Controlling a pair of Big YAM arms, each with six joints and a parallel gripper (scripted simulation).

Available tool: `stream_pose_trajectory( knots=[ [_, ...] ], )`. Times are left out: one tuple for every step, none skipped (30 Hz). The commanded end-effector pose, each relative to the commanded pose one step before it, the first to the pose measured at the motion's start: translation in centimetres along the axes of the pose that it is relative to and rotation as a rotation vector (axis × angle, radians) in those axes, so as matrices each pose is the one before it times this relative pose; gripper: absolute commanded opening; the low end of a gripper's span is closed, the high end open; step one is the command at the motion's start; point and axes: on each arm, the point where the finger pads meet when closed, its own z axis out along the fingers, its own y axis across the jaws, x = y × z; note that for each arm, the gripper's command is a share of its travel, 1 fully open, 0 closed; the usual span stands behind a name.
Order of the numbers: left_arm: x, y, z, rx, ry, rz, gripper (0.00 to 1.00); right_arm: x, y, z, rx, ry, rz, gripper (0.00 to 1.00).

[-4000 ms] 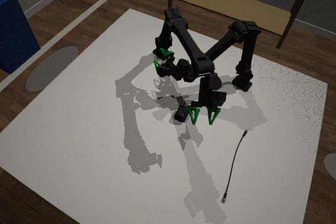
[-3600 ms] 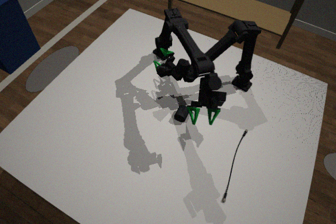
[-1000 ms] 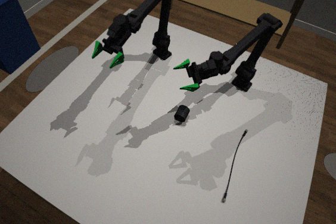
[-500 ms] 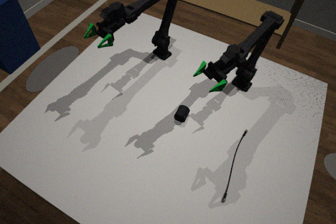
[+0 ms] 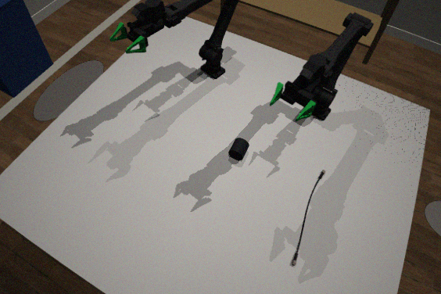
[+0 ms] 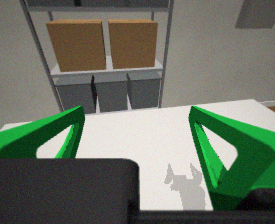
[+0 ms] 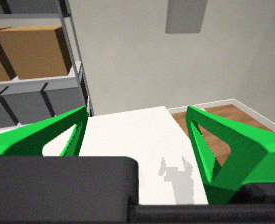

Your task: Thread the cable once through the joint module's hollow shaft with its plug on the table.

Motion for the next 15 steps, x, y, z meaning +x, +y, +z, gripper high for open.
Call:
stream_pose_trajectory(
  knots=[
    [-2.205,-0.402,-0.136,0.00205,-0.02529,0.02373,1.00,-0.105,-0.735,0.086,0.01019,-0.01966,0.01215,1.00],
    [-0.283,0.437,-0.192,-0.00954,-0.00494,-0.00100,1.00,0.411,-0.050,-0.296,0.00106,0.00527,-0.00032,1.00],
    [1.300,-0.517,0.723,0.00938,0.01851,-0.00356,1.00,-0.343,0.093,0.663,-0.00242,0.00323,-0.00772,1.00],
    [-2.541,0.550,-1.263,-0.01122,-0.06591,-0.02711,1.00,-1.170,-0.175,-1.229,0.00814,-0.01689,-0.00452,1.00],
    [-1.375,0.691,-0.133,-0.01341,-0.02329,-0.00410,1.00,0.013,-0.180,-0.242,0.00547,0.00154,-0.00420,1.00],
    [-0.147,-0.010,-0.012,0.00084,-0.00242,-0.00019,1.00,0.020,0.015,-0.012,-0.00140,0.00046,-0.00034,1.00],
    [0.293,0.020,-0.011,-0.00115,0.00414,0.00010,1.00,0.283,0.000,0.000,0.00023,0.00584,0.00012,0.96],
    [0.394,-0.001,-0.007,0.00001,0.00792,0.00014,1.00,0.256,0.000,0.005,0.00043,0.00538,0.00012,0.96],
    [0.403,-0.206,-0.001,0.00392,0.00805,-0.00020,1.00,0.415,0.436,0.108,-0.00812,0.00856,0.00020,0.96],
    [1.006,-0.090,0.453,0.00139,0.01794,0.00395,1.00,0.587,0.276,0.223,-0.00593,0.01202,0.00010,0.96],
    [0.849,-0.071,0.333,0.00119,0.01513,0.00258,1.00,0.452,0.149,0.136,-0.00264,0.00933,0.00008,0.96],
    [0.606,-0.093,0.162,0.00213,0.01047,0.00225,1.00,-0.546,0.155,0.089,-0.00272,-0.00733,0.00011,0.96],
    [0.450,-0.079,0.108,0.00119,0.00757,0.00226,1.00,-0.192,0.151,0.093,-0.00258,-0.01038,0.00015,0.96],
    [0.004,-0.083,-0.231,0.00138,-0.00117,0.00225,1.00,0.074,0.153,0.070,-0.00263,-0.00239,0.00015,0.96],
    [0.000,0.000,0.000,0.00000,0.00000,0.00000,1.00,0.000,0.000,0.000,0.00000,0.00000,0.00000,0.96]
  ],
)
